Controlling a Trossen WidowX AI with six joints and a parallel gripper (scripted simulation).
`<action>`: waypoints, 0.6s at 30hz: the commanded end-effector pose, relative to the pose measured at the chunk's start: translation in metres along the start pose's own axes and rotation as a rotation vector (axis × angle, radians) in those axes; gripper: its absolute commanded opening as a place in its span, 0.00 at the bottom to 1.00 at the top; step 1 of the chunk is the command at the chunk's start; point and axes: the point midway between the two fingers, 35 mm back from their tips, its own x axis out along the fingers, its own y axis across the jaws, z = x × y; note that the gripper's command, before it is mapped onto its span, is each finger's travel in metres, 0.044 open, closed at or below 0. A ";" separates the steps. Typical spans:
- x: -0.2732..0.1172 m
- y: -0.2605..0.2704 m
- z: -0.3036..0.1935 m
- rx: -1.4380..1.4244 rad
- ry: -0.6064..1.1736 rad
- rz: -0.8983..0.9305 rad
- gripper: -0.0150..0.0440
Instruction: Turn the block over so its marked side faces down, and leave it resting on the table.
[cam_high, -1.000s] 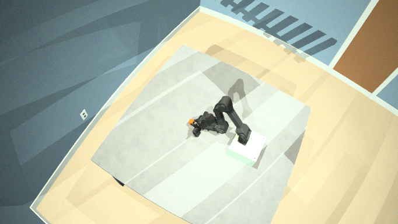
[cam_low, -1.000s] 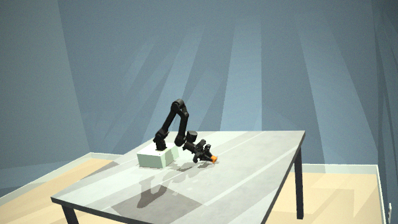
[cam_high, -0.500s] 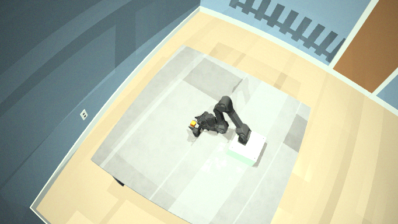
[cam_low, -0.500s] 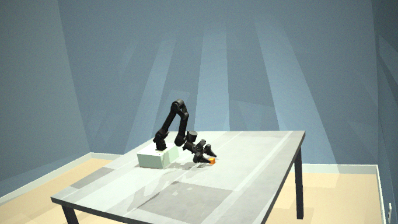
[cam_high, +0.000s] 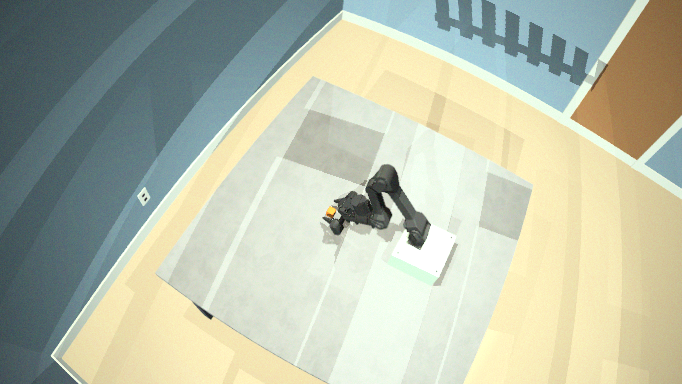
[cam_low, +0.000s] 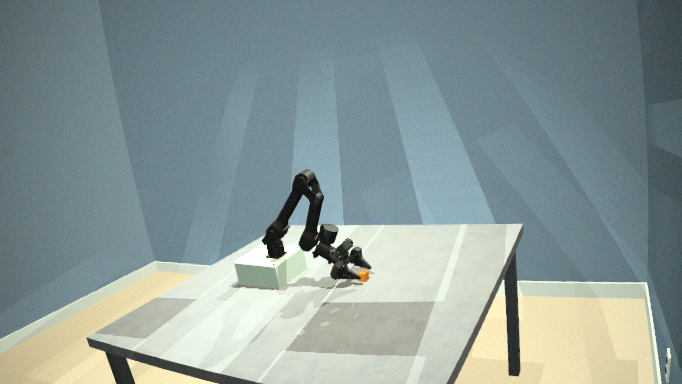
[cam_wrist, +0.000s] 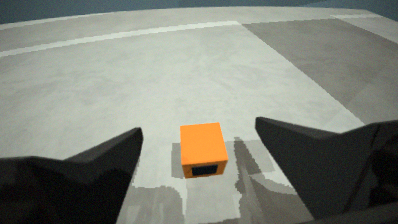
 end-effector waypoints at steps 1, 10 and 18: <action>0.000 -0.001 0.000 -0.004 0.000 -0.004 1.00; 0.000 -0.001 0.000 -0.004 0.000 -0.004 1.00; 0.005 0.001 0.002 -0.003 0.044 -0.002 1.00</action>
